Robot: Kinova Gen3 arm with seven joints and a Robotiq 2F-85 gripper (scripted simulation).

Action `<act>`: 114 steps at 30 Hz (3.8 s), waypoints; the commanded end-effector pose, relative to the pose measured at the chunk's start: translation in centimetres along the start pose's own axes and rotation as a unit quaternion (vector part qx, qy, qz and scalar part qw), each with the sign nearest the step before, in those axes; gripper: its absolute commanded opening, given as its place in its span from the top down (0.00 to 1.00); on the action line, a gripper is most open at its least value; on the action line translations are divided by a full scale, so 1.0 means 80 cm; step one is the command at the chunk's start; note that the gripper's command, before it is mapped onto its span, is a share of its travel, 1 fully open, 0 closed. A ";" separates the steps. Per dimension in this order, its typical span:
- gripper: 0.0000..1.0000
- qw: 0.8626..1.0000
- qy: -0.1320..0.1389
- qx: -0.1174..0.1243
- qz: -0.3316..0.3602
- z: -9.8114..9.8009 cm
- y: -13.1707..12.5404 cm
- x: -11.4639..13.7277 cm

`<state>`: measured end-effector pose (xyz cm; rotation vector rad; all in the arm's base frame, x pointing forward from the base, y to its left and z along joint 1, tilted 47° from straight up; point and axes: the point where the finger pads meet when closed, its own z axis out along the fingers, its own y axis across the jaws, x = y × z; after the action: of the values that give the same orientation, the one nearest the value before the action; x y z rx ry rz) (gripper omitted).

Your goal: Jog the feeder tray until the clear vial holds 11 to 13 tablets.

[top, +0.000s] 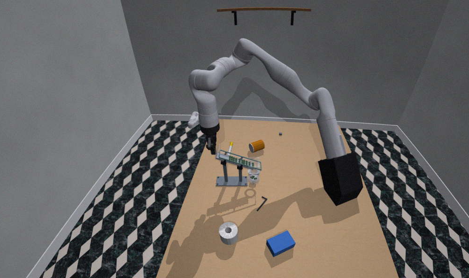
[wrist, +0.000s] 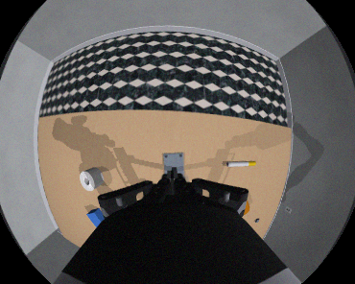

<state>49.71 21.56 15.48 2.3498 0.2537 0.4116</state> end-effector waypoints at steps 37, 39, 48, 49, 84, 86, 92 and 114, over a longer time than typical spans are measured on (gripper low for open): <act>1.00 1.000 -0.002 -0.002 -0.004 -0.014 0.003 0.028; 1.00 1.000 -0.002 -0.002 -0.004 -0.014 0.003 0.028; 1.00 1.000 -0.002 -0.002 -0.004 -0.014 0.003 0.028; 1.00 1.000 -0.002 -0.002 -0.004 -0.014 0.003 0.028; 1.00 1.000 -0.002 -0.002 -0.004 -0.014 0.003 0.028; 1.00 1.000 -0.002 -0.002 -0.004 -0.014 0.003 0.028; 1.00 1.000 -0.002 -0.002 -0.004 -0.014 0.003 0.028; 1.00 1.000 -0.002 -0.002 -0.004 -0.014 0.003 0.028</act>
<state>51.42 22.66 16.84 2.3444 0.2582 0.4018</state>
